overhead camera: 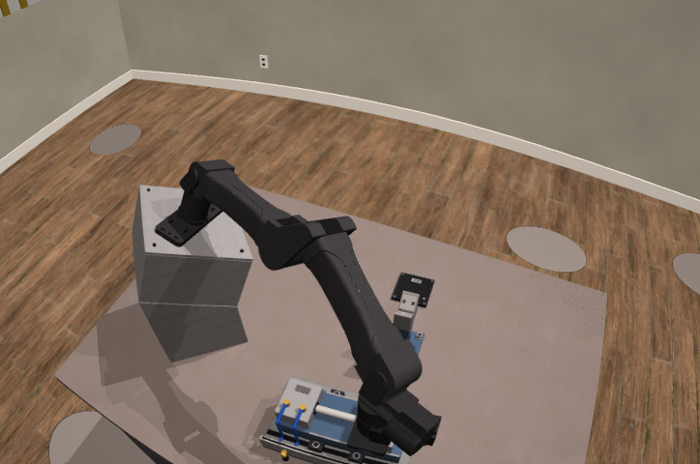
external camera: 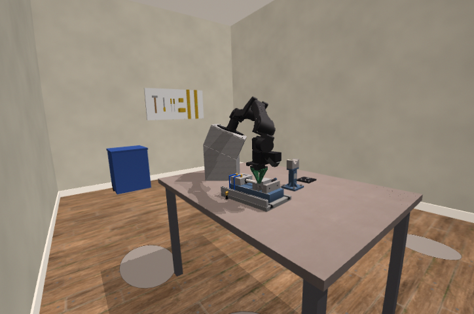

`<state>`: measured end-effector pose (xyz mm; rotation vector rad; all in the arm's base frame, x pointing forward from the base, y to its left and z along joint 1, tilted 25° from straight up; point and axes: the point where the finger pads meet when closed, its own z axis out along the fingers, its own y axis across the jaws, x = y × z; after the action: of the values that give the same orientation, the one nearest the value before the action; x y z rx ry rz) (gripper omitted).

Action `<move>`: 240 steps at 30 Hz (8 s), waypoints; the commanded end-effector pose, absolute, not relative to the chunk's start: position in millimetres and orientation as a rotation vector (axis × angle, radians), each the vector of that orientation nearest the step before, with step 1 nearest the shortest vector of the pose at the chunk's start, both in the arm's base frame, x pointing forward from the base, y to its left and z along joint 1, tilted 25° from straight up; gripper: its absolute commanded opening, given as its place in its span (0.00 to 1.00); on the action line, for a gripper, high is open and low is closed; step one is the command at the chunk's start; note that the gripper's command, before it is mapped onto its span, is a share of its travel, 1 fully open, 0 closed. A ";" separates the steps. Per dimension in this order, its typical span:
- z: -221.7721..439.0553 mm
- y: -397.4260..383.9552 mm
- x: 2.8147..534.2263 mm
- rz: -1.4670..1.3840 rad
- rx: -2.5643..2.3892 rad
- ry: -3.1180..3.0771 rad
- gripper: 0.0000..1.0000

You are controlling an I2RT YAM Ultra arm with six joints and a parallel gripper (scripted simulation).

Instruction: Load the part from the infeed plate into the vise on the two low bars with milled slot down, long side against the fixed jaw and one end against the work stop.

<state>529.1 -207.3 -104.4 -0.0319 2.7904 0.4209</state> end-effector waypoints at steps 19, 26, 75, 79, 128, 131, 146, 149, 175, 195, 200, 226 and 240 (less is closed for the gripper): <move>-86.7 -204.7 535.5 0.401 -0.033 2.760 0.00; -86.2 -203.2 535.2 0.401 -0.032 2.760 0.00; -82.8 -191.4 535.2 0.402 -0.032 2.760 0.00; -82.7 -190.8 535.2 0.402 -0.033 2.760 0.00; -82.0 -188.3 535.2 0.401 -0.034 2.759 0.00; -82.0 -188.3 535.2 0.401 -0.034 2.759 0.00; -92.3 -201.3 529.8 0.409 -0.022 2.772 0.00; -93.1 -204.0 529.7 0.409 -0.022 2.772 0.00; -98.6 -223.4 529.6 0.408 -0.021 2.771 0.00; -56.2 -234.4 528.2 0.378 -0.032 2.745 0.00; -54.0 -236.1 523.7 0.387 -0.029 2.753 0.00; -34.7 -243.3 513.6 0.396 -0.024 2.761 0.00; -34.7 -243.3 513.6 0.396 -0.024 2.761 0.00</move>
<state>506.0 -225.1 -66.0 -0.0269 2.8189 0.4483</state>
